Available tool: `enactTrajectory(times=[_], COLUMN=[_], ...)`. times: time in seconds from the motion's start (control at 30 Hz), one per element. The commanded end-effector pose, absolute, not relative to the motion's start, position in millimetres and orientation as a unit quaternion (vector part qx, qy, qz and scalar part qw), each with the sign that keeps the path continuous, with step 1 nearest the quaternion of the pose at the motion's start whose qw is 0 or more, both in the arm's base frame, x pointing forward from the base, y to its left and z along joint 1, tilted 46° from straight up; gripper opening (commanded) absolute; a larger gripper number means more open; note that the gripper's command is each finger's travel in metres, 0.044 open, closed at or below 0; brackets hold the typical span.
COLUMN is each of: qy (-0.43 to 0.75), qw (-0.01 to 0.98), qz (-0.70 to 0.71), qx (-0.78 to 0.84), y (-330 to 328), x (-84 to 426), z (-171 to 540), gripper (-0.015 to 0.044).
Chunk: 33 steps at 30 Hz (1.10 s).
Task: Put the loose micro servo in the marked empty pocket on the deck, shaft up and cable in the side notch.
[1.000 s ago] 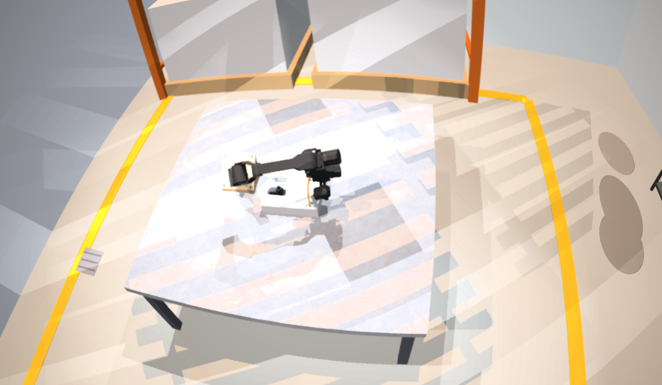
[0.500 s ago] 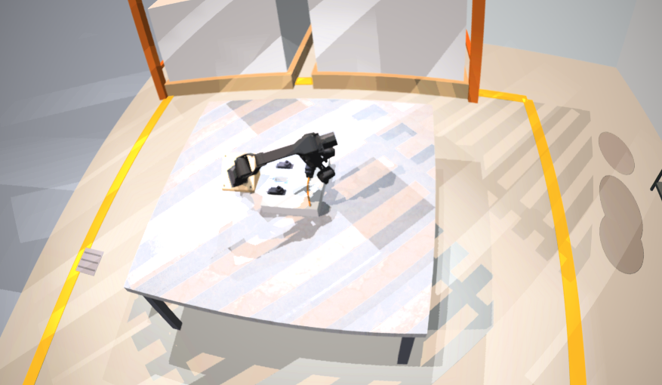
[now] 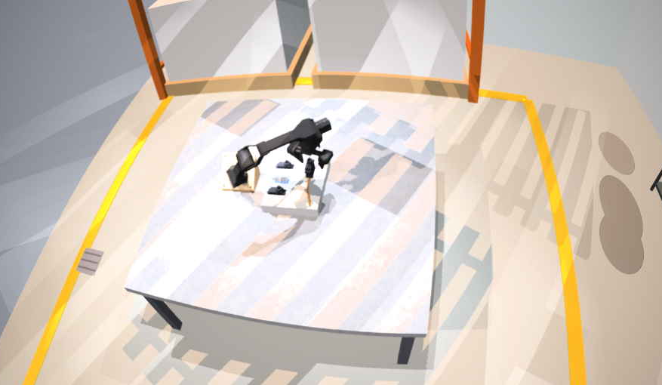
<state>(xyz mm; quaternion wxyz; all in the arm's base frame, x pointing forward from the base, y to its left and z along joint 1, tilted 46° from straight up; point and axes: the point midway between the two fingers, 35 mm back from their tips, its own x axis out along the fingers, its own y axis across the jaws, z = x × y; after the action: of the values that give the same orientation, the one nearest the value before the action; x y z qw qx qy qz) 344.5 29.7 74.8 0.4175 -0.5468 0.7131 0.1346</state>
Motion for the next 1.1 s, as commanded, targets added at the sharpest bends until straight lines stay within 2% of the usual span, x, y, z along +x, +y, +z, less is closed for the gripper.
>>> enactTrajectory(times=[0.0, 0.2, 1.07], qy=[0.709, 0.701, 0.7], qw=[0.372, 0.307, 0.305], qz=[0.18, 0.234, 0.235], qx=[-0.571, -0.6, -0.601], y=[42.8, 57.0, 29.2], x=[336.6, 324.7, 320.9], z=[70.2, 66.5, 38.0], gripper=[0.044, 0.044, 0.044])
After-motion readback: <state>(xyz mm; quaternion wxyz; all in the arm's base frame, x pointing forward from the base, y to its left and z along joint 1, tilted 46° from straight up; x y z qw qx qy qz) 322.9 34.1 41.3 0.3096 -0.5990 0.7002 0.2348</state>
